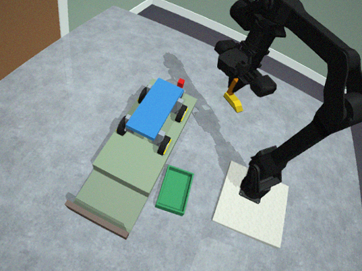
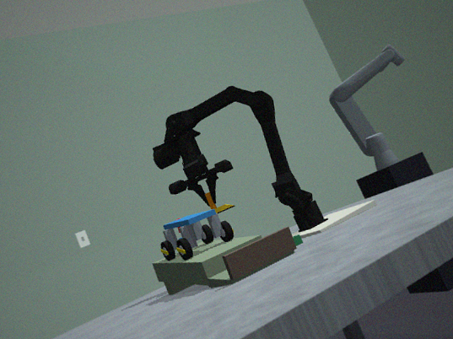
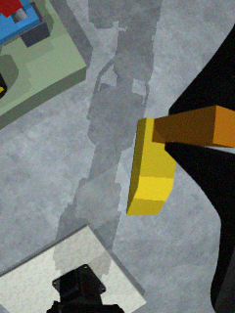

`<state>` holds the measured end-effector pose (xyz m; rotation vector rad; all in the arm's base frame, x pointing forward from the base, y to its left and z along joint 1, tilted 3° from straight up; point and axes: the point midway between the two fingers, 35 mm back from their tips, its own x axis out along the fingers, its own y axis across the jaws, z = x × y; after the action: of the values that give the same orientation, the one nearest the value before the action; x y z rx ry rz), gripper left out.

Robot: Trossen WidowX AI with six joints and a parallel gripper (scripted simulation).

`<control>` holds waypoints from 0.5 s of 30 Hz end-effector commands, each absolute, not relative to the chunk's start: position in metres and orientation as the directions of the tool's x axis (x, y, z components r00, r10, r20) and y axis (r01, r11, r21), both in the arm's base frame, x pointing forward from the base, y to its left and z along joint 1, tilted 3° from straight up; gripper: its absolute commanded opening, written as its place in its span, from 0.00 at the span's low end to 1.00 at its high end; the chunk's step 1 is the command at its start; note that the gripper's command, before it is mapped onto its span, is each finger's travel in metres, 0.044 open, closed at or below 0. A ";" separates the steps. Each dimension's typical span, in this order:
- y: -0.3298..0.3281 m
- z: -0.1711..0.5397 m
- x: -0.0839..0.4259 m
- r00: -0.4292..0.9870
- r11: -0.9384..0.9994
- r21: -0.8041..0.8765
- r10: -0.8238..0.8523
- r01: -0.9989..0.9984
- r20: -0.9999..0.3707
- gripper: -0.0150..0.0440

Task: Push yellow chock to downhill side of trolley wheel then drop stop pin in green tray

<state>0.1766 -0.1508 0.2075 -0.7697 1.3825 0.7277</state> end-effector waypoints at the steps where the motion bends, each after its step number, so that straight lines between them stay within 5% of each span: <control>1: -0.150 0.207 0.177 0.058 0.446 -0.049 0.008 -0.894 -0.998 0.25; 15: -0.150 0.207 0.177 0.056 -0.021 -0.056 0.010 -0.998 -0.998 0.25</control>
<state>0.1767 -0.1508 0.2074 -1.1719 1.2007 1.1124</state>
